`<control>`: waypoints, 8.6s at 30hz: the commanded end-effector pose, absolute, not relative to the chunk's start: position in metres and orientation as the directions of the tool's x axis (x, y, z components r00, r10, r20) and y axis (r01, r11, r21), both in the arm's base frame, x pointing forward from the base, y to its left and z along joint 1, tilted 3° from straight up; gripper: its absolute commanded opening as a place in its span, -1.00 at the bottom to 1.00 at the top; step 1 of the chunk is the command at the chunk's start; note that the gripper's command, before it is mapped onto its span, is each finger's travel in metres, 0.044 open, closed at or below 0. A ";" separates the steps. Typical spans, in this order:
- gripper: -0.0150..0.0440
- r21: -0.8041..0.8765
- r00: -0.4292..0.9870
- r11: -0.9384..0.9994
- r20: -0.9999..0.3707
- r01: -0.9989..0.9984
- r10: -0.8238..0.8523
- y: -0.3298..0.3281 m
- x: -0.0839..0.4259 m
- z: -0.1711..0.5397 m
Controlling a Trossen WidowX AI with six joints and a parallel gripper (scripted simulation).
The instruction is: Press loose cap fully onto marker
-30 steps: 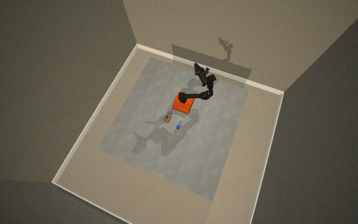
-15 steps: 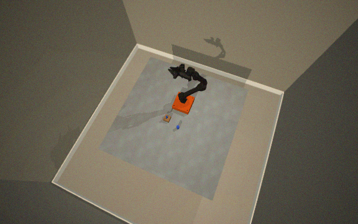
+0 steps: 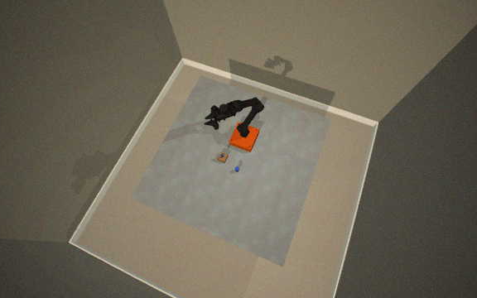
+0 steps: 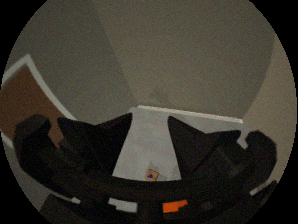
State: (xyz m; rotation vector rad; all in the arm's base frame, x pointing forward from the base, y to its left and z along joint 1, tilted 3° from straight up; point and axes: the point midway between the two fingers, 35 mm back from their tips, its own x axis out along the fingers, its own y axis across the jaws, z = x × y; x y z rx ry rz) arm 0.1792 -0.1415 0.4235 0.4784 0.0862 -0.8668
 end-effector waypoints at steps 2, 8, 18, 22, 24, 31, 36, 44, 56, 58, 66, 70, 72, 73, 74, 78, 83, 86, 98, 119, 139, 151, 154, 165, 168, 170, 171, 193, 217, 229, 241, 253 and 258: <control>0.37 0.277 0.709 0.673 -0.464 0.685 -0.531 -0.115 0.246 0.367; 0.37 0.191 0.681 0.792 -0.647 0.580 -0.343 -0.069 0.295 0.305; 0.37 0.029 0.445 0.951 -0.888 0.308 -0.117 0.029 0.322 0.193; 0.37 0.002 0.287 0.979 -0.956 0.205 -0.058 0.069 0.314 0.148; 0.37 -0.005 0.197 0.987 -0.980 0.162 -0.037 0.088 0.306 0.127; 0.37 -0.016 0.078 0.994 -0.997 0.111 -0.025 0.110 0.292 0.100; 0.37 -0.016 0.078 0.994 -0.997 0.111 -0.025 0.110 0.293 0.089; 0.37 -0.016 0.078 0.994 -0.997 0.111 -0.025 0.110 0.293 0.064; 0.37 -0.016 0.078 0.994 -0.997 0.111 -0.025 0.110 0.293 0.044; 0.37 -0.016 0.078 0.994 -0.997 0.111 -0.025 0.110 0.293 0.041; 0.37 -0.016 0.078 0.994 -0.997 0.111 -0.025 0.110 0.295 0.028; 0.37 -0.016 0.078 0.994 -0.997 0.111 -0.025 0.110 0.295 0.022; 0.37 -0.016 0.078 0.994 -0.997 0.111 -0.025 0.110 0.295 0.019; 0.37 -0.016 0.078 0.994 -0.997 0.111 -0.025 0.110 0.295 0.017; 0.37 -0.016 0.078 0.994 -0.997 0.111 -0.025 0.110 0.295 0.015; 0.37 -0.017 0.077 0.994 -0.997 0.111 -0.025 0.109 0.296 0.009; 0.37 -0.017 0.077 0.994 -0.997 0.111 -0.025 0.109 0.296 0.001; 0.37 -0.017 0.077 0.994 -0.997 0.111 -0.025 0.109 0.296 -0.002; -0.12 -0.017 0.077 0.994 -0.997 0.111 -0.025 0.109 0.296 -0.003; -0.49 -0.016 0.078 0.994 -0.997 0.111 -0.025 0.110 0.291 0.056; -0.49 -0.020 0.077 0.994 -0.997 0.111 -0.029 0.062 0.293 0.075; -0.49 -0.024 0.076 0.994 -0.997 0.111 -0.033 0.023 0.289 0.089; -0.49 -0.026 0.077 0.993 -0.996 0.112 -0.035 0.014 0.287 0.092; -0.49 -0.033 0.077 0.993 -0.996 0.117 -0.042 -0.019 0.276 0.103; -0.49 -0.033 0.077 0.993 -0.996 0.115 -0.042 -0.028 0.273 0.106; -0.49 -0.033 0.077 0.993 -0.996 0.114 -0.042 -0.033 0.270 0.108; -0.49 -0.033 0.076 0.993 -0.996 0.113 -0.042 -0.036 0.269 0.109; -0.49 -0.033 0.076 0.993 -0.996 0.111 -0.042 -0.049 0.265 0.098; -0.49 -0.033 0.076 0.993 -0.996 0.111 -0.042 -0.050 0.267 0.059; -0.49 -0.033 0.076 0.993 -0.996 0.111 -0.042 -0.050 0.267 0.053; 0.31 -0.035 0.074 0.993 -0.996 0.115 -0.044 -0.051 0.266 0.054; 1.00 -0.035 0.074 0.993 -0.996 0.115 -0.044 -0.050 0.267 0.063; 1.00 -0.035 0.074 0.993 -0.996 0.115 -0.043 -0.048 0.261 0.126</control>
